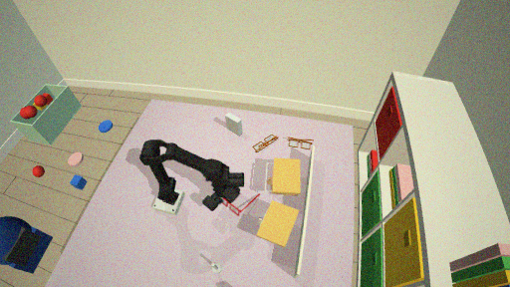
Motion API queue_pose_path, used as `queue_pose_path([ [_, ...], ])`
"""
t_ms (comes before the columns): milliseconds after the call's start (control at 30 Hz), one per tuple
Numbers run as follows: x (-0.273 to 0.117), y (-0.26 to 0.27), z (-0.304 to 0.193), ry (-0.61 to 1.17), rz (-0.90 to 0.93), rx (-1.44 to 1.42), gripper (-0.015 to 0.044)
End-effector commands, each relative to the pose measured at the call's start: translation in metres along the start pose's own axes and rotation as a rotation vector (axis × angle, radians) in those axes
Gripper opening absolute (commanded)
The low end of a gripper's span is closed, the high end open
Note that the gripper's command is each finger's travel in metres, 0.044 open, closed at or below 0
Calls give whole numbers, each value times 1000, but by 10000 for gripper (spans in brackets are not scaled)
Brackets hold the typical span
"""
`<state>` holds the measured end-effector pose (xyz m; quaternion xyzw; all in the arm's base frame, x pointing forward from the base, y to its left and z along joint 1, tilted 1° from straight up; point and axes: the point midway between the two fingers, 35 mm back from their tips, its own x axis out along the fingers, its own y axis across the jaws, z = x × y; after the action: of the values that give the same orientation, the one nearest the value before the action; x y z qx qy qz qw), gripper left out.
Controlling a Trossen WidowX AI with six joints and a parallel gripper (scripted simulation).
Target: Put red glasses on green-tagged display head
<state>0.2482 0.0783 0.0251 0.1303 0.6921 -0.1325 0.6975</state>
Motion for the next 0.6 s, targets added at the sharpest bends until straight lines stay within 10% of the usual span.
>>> queue_pose_path([
  [0,4,-1,-2,5,2,-5,140],
  [567,1,0,0,0,0,0,27],
])
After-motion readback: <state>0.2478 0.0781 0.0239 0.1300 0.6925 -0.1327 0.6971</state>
